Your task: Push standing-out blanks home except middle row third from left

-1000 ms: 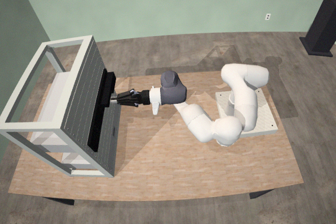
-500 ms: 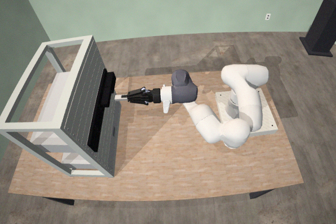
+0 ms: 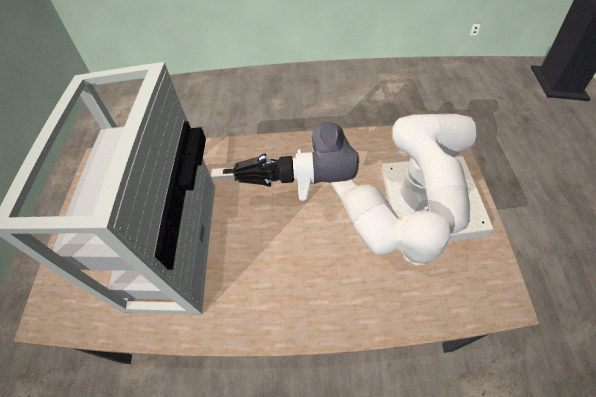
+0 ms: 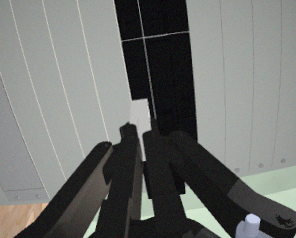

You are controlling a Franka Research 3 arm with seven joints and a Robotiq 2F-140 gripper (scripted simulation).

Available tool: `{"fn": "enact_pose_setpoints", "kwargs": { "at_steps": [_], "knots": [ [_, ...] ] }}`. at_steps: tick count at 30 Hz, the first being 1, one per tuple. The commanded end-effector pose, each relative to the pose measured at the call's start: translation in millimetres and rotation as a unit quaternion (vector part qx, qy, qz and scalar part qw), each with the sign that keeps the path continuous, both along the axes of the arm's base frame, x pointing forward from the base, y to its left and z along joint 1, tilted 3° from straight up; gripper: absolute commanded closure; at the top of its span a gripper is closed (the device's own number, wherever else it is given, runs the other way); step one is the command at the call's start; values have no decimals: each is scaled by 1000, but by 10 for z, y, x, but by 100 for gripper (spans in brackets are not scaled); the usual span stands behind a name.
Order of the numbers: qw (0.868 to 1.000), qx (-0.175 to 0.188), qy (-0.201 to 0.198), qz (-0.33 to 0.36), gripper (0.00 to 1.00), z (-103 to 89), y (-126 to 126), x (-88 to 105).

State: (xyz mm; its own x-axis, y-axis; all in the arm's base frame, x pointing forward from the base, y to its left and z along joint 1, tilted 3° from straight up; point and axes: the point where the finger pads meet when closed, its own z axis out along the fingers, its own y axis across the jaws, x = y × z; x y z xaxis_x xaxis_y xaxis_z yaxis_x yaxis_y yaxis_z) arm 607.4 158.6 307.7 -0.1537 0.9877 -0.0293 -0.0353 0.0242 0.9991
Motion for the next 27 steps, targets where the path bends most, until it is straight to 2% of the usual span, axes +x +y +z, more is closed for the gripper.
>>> {"fn": "enact_pose_setpoints", "kwargs": {
  "at_steps": [1,27],
  "knots": [
    [1000,-2,-1,3,100,0,13,-15],
    [1000,-2,-7,9,100,74,94,-37]
  ]
}}
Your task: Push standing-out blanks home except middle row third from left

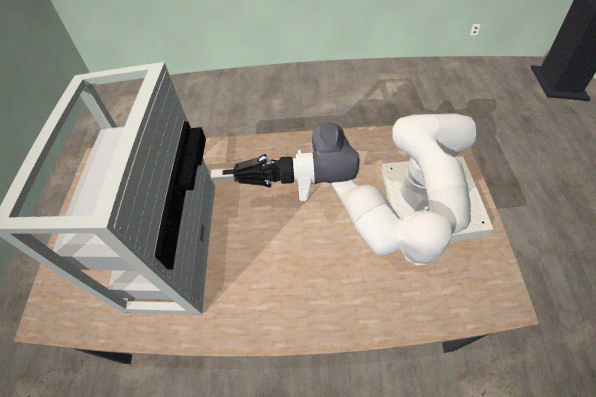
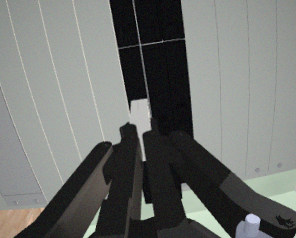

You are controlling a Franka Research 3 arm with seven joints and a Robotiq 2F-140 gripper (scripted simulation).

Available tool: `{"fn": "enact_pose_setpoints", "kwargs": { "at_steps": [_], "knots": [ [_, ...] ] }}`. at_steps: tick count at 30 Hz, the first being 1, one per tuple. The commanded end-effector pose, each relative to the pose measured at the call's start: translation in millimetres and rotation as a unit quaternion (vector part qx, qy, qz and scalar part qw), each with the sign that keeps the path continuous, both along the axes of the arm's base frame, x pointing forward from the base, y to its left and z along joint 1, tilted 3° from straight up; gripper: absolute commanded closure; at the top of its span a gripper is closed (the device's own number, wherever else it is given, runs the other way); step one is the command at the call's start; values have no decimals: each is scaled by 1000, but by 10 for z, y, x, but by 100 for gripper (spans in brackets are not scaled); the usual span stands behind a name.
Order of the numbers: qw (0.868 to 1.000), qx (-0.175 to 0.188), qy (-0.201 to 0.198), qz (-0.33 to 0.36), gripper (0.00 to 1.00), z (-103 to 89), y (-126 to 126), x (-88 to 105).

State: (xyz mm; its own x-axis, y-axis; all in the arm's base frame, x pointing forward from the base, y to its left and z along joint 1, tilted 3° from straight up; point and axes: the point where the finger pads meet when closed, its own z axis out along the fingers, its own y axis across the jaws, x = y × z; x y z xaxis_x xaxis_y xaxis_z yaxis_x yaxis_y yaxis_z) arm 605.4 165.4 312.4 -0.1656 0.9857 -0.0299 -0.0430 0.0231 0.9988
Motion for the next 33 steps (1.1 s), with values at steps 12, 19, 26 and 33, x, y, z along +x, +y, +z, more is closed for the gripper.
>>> {"fn": "enact_pose_setpoints", "kwargs": {
  "at_steps": [12,19,26,33],
  "knots": [
    [1000,-3,-10,11,100,121,126,-46],
    [1000,-3,-18,20,100,215,228,-79],
    [999,-3,-25,28,100,299,318,-111],
    [999,-3,-36,40,100,442,468,-170]
  ]
}}
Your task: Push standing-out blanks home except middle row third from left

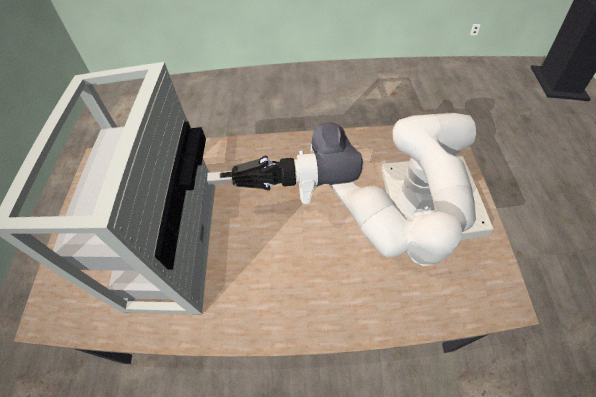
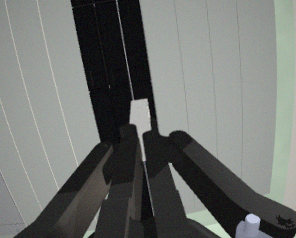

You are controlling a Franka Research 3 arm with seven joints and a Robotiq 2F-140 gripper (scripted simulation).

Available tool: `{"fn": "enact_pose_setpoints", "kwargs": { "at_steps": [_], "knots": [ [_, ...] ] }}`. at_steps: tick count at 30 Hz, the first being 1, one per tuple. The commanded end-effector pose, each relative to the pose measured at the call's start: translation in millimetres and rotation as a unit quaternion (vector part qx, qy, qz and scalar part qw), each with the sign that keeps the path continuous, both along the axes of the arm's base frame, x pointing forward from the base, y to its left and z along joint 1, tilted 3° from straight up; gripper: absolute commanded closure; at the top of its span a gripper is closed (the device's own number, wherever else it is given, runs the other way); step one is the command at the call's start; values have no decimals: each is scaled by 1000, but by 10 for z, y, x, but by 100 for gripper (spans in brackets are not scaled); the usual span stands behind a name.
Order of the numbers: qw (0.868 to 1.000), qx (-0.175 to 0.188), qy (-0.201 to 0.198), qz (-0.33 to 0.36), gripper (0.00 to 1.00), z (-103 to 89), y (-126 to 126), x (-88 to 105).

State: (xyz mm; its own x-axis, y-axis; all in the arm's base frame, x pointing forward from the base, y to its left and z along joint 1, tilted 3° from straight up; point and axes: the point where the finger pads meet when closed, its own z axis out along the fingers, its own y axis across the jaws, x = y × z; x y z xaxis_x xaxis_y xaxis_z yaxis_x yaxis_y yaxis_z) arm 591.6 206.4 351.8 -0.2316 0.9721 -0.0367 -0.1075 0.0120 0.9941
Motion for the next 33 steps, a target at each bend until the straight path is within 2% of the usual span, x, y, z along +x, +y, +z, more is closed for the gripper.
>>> {"fn": "enact_pose_setpoints", "kwargs": {
  "at_steps": [1,7,21,23,33],
  "knots": [
    [1000,-6,-6,7,100,69,82,-43],
    [1000,-5,-14,16,100,166,184,-89],
    [997,-2,-48,54,100,585,609,-325],
    [997,-2,-48,54,100,585,609,-325],
    [993,2,-78,87,100,958,968,-589]
  ]
}}
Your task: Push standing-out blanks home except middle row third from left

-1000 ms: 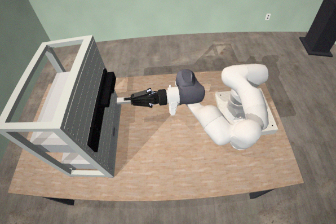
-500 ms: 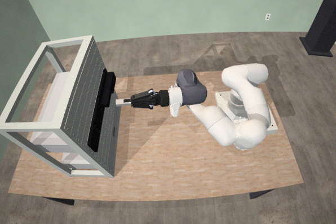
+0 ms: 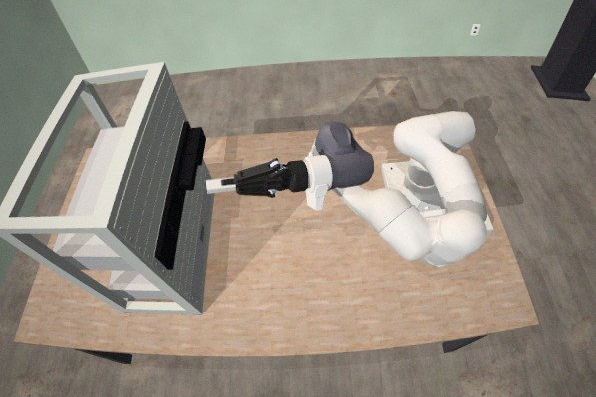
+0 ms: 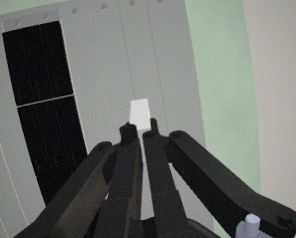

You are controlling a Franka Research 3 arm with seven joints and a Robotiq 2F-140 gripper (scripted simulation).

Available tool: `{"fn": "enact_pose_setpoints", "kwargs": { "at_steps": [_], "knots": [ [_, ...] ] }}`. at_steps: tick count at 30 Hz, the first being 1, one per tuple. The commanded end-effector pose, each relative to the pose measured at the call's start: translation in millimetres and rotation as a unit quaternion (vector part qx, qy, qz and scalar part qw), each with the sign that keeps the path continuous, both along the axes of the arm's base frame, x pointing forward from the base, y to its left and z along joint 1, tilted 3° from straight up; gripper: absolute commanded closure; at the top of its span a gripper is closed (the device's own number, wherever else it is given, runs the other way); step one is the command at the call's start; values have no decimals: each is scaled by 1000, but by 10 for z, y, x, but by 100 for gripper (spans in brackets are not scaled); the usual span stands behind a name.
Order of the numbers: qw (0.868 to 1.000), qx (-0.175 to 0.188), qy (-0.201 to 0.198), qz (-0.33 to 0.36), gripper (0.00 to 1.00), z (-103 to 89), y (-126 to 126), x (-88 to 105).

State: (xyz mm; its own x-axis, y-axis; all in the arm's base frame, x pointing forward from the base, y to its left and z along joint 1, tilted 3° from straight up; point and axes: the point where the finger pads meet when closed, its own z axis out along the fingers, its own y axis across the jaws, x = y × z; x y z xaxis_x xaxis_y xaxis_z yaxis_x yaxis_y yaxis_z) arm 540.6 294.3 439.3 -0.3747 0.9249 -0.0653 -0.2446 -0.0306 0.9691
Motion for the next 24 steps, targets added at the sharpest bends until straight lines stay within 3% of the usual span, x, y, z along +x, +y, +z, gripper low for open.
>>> {"fn": "enact_pose_setpoints", "kwargs": {
  "at_steps": [1,7,22,24],
  "knots": [
    [1000,-4,-12,12,100,123,127,-111],
    [999,-2,-25,27,100,291,279,-249],
    [992,16,-83,93,100,994,845,-934],
    [992,16,-83,93,100,994,845,-934]
  ]
}}
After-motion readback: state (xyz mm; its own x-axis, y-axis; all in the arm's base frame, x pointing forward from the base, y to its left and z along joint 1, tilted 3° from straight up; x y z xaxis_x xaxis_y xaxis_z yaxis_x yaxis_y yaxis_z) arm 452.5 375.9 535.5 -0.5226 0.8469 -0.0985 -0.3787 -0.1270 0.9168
